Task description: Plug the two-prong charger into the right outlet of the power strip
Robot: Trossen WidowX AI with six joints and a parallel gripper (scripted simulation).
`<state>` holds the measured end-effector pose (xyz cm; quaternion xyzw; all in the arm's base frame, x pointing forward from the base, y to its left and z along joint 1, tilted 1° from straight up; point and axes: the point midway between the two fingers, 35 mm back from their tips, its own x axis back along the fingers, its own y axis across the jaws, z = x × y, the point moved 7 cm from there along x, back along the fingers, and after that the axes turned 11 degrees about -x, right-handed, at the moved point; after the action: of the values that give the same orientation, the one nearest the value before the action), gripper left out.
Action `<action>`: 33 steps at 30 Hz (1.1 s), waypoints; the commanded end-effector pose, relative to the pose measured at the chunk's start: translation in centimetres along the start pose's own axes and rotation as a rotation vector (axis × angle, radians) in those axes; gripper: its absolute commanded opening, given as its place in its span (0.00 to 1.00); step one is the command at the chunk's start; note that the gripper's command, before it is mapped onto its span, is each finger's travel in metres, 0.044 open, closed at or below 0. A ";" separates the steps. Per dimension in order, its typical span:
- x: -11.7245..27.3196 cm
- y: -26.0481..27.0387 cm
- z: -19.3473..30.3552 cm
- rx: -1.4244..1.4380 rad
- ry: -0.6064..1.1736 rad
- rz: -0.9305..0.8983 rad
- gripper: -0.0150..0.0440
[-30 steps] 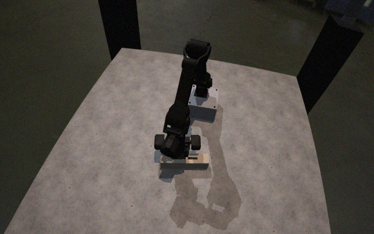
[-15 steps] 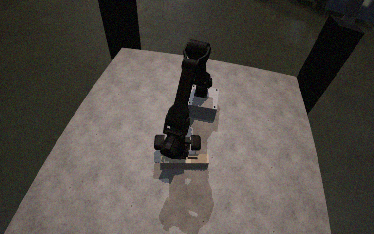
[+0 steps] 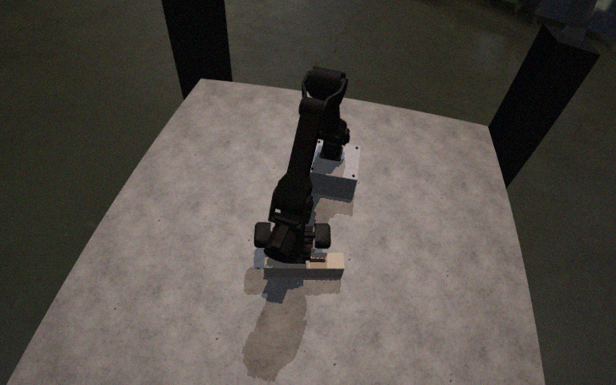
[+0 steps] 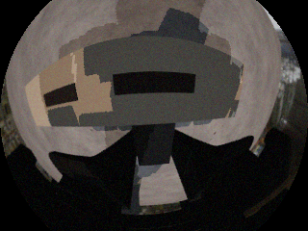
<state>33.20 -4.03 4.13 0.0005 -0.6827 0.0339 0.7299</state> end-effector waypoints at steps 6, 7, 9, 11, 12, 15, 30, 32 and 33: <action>0.1 0.2 -1.2 -0.001 -0.035 -0.005 0.25; 0.0 0.3 -1.3 -0.001 -0.035 -0.005 0.25; 0.0 0.3 -1.4 -0.001 -0.035 -0.005 0.25; 0.0 0.3 -1.4 -0.001 -0.035 -0.005 0.25; 0.0 0.3 -1.4 -0.001 -0.035 -0.005 0.25; 0.0 0.3 -1.4 -0.001 -0.035 -0.005 0.25; -0.1 0.1 -0.5 -0.001 0.001 -0.001 0.25; -0.1 0.1 -0.5 -0.001 0.001 -0.001 0.30; -0.1 0.1 -0.5 -0.001 0.001 -0.001 0.34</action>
<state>33.64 -3.92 4.04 0.0005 -0.6810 0.0331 0.7315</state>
